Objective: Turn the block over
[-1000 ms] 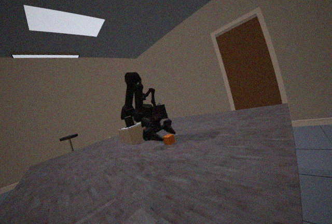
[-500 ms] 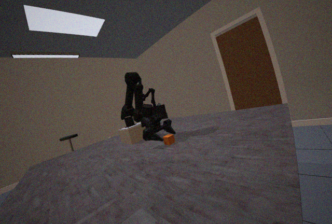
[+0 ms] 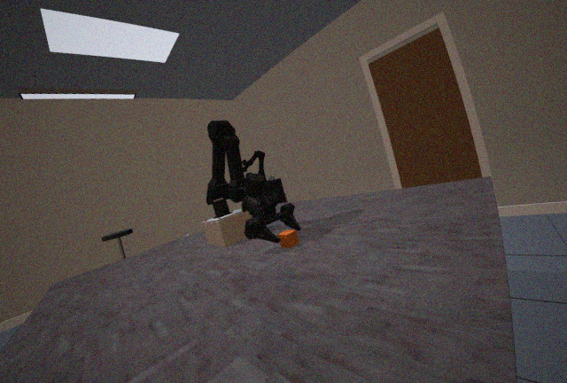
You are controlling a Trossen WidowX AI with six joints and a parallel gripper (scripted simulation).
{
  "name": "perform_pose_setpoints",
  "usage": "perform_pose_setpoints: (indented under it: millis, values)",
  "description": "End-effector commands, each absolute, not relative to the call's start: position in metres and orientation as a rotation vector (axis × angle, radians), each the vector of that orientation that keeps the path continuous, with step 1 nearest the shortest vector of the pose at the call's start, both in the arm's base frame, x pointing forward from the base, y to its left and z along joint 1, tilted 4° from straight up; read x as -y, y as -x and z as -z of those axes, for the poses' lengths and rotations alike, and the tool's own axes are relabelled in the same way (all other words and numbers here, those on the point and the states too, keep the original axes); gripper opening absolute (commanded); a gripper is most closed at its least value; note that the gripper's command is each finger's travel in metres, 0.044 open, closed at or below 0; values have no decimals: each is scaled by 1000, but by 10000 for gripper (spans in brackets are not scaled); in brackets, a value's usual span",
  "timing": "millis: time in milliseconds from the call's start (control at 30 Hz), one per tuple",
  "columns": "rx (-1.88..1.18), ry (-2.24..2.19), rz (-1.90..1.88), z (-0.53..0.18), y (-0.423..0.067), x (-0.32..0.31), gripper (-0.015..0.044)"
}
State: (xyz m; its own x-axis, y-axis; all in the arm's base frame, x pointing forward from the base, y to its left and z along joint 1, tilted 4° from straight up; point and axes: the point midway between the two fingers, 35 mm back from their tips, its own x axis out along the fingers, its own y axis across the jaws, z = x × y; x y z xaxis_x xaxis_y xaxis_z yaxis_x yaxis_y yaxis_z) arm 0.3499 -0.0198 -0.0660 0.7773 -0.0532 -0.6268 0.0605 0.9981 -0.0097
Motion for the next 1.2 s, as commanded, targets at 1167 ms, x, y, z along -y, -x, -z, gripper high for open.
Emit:
perform_pose_setpoints:
  millis: [1167]
  values:
    - [-1572, -40, 60, -25, -373, 20, 440]
